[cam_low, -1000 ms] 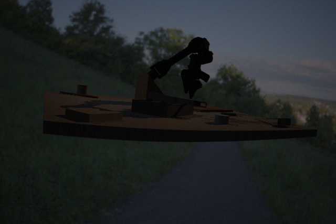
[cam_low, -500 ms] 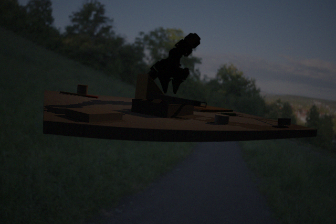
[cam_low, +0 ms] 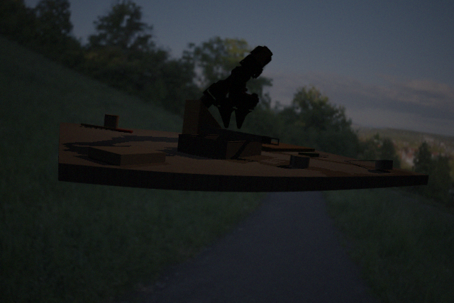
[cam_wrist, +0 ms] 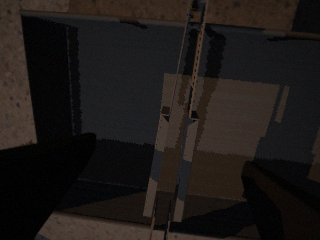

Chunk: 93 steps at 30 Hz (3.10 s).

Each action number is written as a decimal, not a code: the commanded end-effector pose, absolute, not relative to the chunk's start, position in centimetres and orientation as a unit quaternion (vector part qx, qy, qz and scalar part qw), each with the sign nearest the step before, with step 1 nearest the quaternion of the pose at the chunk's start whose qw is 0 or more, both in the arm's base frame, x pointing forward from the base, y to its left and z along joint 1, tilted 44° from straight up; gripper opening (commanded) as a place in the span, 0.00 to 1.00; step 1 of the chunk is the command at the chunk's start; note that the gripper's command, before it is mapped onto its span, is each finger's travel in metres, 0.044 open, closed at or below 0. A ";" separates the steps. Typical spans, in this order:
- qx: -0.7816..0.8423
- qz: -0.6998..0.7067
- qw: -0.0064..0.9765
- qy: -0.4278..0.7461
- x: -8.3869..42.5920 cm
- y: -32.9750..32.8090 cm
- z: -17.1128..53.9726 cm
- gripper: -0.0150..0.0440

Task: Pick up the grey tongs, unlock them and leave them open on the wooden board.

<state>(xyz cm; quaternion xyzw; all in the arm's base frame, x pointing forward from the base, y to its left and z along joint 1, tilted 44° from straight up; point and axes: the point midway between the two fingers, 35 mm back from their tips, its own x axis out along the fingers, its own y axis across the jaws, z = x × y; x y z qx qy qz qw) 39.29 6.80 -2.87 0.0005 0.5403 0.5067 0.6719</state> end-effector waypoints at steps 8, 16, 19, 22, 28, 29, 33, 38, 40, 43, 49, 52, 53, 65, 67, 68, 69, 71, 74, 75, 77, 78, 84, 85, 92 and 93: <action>0.005 0.506 0.671 0.542 39.1 8.0 -4.3 1.00; 0.006 0.506 0.671 0.542 39.0 8.9 -5.2 1.00; 0.006 0.506 0.671 0.542 38.9 9.3 -5.6 1.00; 0.006 0.506 0.671 0.542 38.8 9.6 -5.9 1.00; 0.006 0.506 0.671 0.542 38.7 10.3 -6.6 1.00; 0.006 0.506 0.671 0.542 38.6 10.4 -6.7 1.00; 0.007 0.507 0.671 0.542 38.5 10.9 -7.2 1.00; 0.007 0.507 0.670 0.542 38.4 11.2 -7.4 1.00; 0.000 0.508 0.673 0.538 38.7 11.1 -7.1 0.96; 0.000 0.508 0.673 0.538 38.7 11.1 -7.1 0.82; 0.000 0.508 0.673 0.538 38.7 11.1 -7.1 0.56; 0.000 0.508 0.673 0.538 38.7 11.1 -7.1 0.45; 0.000 0.508 0.673 0.538 38.7 11.1 -7.1 0.44; 0.000 0.508 0.673 0.538 38.7 11.1 -7.1 0.31; 0.000 0.508 0.673 0.538 38.7 11.1 -7.1 0.25; 0.000 0.508 0.673 0.538 38.7 11.1 -7.1 0.21; 0.000 0.508 0.673 0.538 38.7 11.1 -7.1 0.16; 0.000 0.508 0.673 0.538 38.7 11.1 -7.1 0.07; 0.000 0.507 0.673 0.539 39.2 9.9 -6.0 0.00; 0.000 0.506 0.673 0.540 39.5 9.2 -5.3 0.00; 0.000 0.505 0.672 0.541 39.9 7.3 -3.4 0.00; 0.001 0.505 0.672 0.542 40.1 6.2 -2.3 0.00; 0.005 0.505 0.671 0.543 40.1 2.0 2.2 0.00; 0.005 0.505 0.671 0.543 40.1 2.0 2.2 0.00; 0.005 0.505 0.671 0.543 40.1 2.0 2.2 0.00; 0.005 0.505 0.671 0.543 40.1 2.0 2.2 0.00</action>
